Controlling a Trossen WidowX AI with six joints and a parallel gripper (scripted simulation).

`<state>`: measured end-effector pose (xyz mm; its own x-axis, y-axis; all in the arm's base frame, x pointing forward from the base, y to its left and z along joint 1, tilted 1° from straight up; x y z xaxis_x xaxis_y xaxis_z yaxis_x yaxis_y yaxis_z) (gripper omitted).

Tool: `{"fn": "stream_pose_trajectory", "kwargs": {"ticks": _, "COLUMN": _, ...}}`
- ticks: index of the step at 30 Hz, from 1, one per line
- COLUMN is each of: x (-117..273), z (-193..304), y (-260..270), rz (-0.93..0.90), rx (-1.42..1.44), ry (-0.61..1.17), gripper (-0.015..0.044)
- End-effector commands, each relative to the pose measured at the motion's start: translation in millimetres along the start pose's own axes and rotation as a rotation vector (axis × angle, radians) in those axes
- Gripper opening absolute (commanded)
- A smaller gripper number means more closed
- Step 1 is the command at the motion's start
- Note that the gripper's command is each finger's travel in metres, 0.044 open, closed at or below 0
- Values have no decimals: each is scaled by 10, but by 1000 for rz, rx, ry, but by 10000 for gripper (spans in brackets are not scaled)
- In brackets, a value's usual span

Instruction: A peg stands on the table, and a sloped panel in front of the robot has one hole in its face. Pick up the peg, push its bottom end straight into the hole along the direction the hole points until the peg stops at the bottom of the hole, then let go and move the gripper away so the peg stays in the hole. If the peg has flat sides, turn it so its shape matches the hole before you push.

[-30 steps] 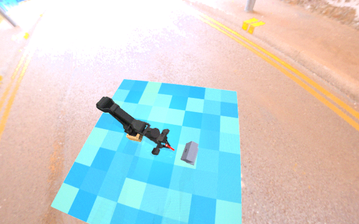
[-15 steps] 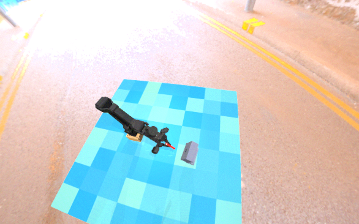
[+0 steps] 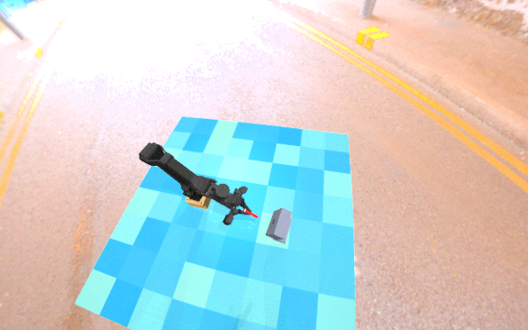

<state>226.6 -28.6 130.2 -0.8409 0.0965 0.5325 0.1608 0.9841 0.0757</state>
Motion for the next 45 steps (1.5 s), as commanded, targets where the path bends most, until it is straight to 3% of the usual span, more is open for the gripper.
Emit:
{"fn": "stream_pose_trajectory", "kwargs": {"ticks": 1, "x": -17, "z": 7, "y": 2, "rz": 2, "rx": -7, "ry": -8, "gripper": 0}}
{"fn": "stream_pose_trajectory", "kwargs": {"ticks": 45, "x": -285, "z": -11, "y": 46, "rz": -20, "rx": -15, "ry": -105, "gripper": 0}}
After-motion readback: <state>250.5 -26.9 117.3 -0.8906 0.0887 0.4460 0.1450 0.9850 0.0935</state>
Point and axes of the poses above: the point midway between the two fingers, 35 mm back from their tips, its own x axis back along the fingers, its own y axis across the jaws, z = x × y, the point moved 9 cm from there along x, back along the fingers, and after that the axes turned 6 degrees about -x, right-handed, at the moved point
